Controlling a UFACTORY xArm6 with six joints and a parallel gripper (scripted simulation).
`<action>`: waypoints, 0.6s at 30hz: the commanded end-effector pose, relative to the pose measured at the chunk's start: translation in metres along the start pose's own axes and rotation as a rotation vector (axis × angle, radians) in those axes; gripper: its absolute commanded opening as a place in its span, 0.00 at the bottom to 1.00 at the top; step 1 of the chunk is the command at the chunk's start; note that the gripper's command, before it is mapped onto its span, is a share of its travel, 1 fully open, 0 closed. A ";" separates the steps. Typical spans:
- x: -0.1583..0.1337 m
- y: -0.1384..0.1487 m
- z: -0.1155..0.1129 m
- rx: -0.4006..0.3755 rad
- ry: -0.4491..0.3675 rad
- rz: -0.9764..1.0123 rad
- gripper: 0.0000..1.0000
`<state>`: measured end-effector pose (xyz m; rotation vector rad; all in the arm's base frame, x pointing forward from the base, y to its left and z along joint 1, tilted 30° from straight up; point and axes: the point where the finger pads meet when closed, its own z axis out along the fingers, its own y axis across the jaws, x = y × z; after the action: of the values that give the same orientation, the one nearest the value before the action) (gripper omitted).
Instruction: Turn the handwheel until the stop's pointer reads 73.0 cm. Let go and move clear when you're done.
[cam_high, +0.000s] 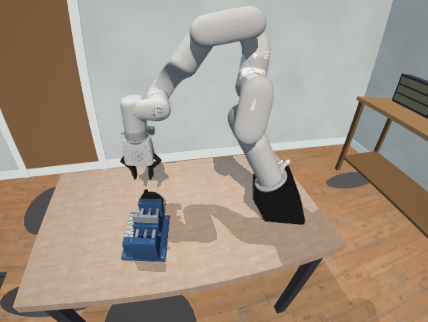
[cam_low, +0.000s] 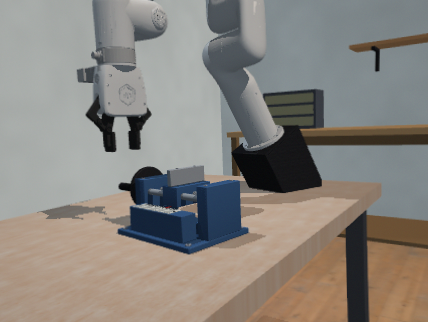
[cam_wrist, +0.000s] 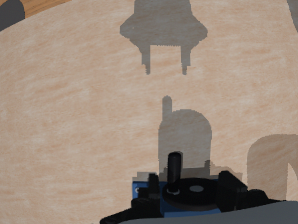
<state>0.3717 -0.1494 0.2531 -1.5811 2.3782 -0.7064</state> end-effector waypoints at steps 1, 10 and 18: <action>0.000 -0.001 -0.001 0.004 0.000 0.001 0.57; 0.000 -0.002 0.021 0.004 0.000 0.001 0.57; 0.000 -0.002 0.021 0.004 0.000 0.001 0.57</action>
<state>0.3809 -0.1558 0.2341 -1.5804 2.3778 -0.7065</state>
